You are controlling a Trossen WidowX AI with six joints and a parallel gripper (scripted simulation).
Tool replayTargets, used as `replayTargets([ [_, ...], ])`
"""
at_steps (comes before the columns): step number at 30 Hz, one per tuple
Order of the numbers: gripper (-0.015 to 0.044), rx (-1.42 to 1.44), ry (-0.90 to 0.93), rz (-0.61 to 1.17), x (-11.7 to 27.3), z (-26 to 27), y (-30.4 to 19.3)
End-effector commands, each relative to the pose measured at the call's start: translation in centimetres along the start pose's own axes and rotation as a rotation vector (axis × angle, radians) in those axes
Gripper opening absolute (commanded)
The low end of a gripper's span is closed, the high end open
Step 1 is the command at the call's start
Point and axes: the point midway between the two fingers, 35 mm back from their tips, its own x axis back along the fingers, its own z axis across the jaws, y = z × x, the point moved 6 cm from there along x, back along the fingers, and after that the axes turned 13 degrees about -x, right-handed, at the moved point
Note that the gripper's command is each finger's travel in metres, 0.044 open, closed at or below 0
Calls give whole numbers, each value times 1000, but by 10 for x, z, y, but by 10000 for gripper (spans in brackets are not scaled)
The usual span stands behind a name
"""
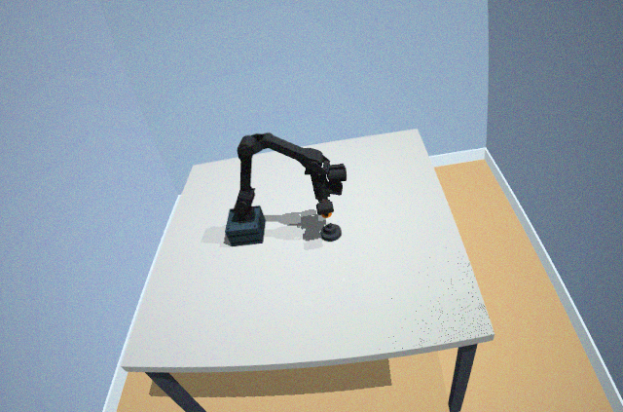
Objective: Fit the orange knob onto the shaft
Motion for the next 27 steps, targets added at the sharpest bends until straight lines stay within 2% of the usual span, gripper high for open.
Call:
replayTargets([
  [1, 0, 7, 5, -4, -4, -10, 4],
  [8, 0, 11, 3, -4, -10, -19, 6],
  [16, 0, 11, 3, -4, -34, -20, 6],
  [27, 0, 7, 3, -4, -29, -19, 7],
])
